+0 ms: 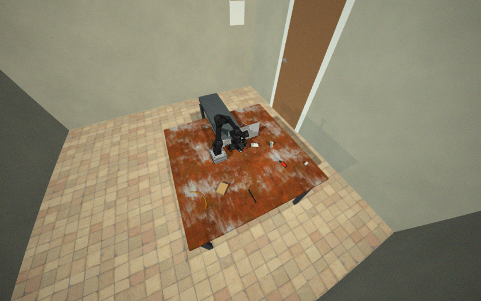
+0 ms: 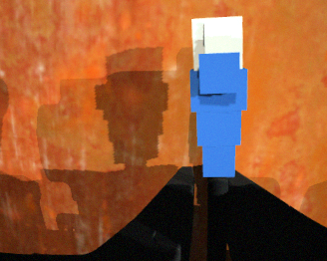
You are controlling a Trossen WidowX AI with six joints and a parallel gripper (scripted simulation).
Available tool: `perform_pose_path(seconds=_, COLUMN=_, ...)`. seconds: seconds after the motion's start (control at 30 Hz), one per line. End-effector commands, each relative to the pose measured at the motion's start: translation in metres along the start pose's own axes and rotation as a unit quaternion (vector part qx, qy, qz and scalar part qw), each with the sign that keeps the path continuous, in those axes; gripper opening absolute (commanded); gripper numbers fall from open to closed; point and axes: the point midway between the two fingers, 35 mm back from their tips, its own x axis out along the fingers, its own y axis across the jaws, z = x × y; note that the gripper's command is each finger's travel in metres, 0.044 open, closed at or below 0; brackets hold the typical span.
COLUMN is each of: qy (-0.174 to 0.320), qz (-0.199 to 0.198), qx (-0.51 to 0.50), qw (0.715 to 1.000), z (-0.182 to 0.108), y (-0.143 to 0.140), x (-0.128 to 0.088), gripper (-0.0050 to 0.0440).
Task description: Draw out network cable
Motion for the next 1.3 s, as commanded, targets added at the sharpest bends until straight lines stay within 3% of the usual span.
perform_pose_path(seconds=0.0, qy=-0.002, qz=0.006, qx=0.000, qw=1.000, z=0.000, y=0.004, x=-0.002, gripper=0.0033)
perform_pose_path(seconds=0.17, qy=-0.002, qz=0.006, qx=0.000, qw=1.000, z=0.000, y=0.004, x=-0.002, gripper=0.0000)
perform_pose_path(seconds=0.83, qy=-0.002, qz=0.007, qx=-0.007, qw=1.000, z=-0.001, y=-0.009, x=-0.021, gripper=-0.0013)
perform_pose_path(seconds=1.0, qy=-0.002, qz=0.006, qx=0.001, qw=1.000, z=0.006, y=-0.007, x=-0.020, gripper=-0.0050)
perform_pose_path(seconds=1.27, qy=-0.003, qz=0.007, qx=0.017, qw=1.000, z=0.020, y=-0.008, x=-0.020, gripper=-0.0050)
